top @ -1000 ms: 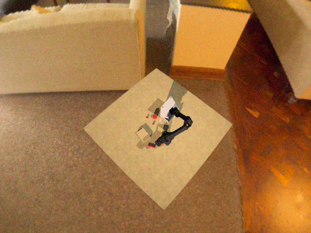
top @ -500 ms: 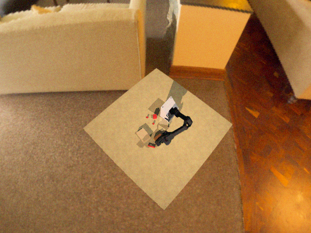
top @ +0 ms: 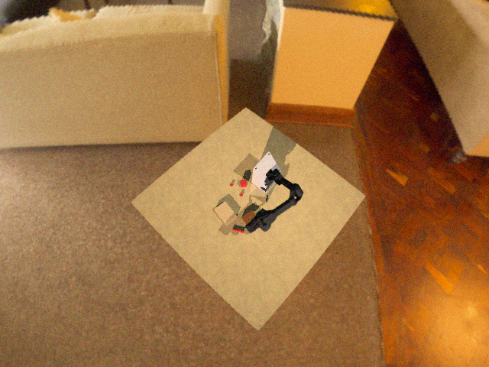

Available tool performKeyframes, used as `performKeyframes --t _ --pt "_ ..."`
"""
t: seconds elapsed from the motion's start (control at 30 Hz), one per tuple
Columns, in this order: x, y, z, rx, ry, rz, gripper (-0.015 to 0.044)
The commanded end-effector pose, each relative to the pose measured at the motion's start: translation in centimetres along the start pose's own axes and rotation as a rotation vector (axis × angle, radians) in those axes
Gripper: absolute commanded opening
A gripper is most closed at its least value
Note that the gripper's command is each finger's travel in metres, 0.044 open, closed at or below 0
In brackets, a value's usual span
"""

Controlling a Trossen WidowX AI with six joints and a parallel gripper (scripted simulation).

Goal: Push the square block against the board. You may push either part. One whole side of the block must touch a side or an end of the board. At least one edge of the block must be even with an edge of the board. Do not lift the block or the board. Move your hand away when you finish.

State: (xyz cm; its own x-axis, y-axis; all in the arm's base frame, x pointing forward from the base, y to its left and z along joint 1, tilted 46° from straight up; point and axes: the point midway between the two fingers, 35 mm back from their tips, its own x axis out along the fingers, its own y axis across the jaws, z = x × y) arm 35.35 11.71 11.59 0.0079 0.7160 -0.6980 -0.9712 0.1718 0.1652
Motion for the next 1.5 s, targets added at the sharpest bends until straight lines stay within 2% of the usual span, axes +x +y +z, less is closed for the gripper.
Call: performKeyframes --t 0.0,0.37,0.47,0.53,1.47 --pt "-0.2 -0.1 1.0 -0.003 -0.005 -0.005 0.0" --pt "-0.3 0.0 1.7 -0.002 -0.002 -0.001 0.0" --pt "-4.0 0.0 1.6 -0.002 -0.003 -0.004 0.0" --pt "-5.2 0.1 1.6 -0.002 -0.004 -0.005 0.0" --pt "-5.2 0.1 1.6 -0.002 -0.004 -0.005 0.0"
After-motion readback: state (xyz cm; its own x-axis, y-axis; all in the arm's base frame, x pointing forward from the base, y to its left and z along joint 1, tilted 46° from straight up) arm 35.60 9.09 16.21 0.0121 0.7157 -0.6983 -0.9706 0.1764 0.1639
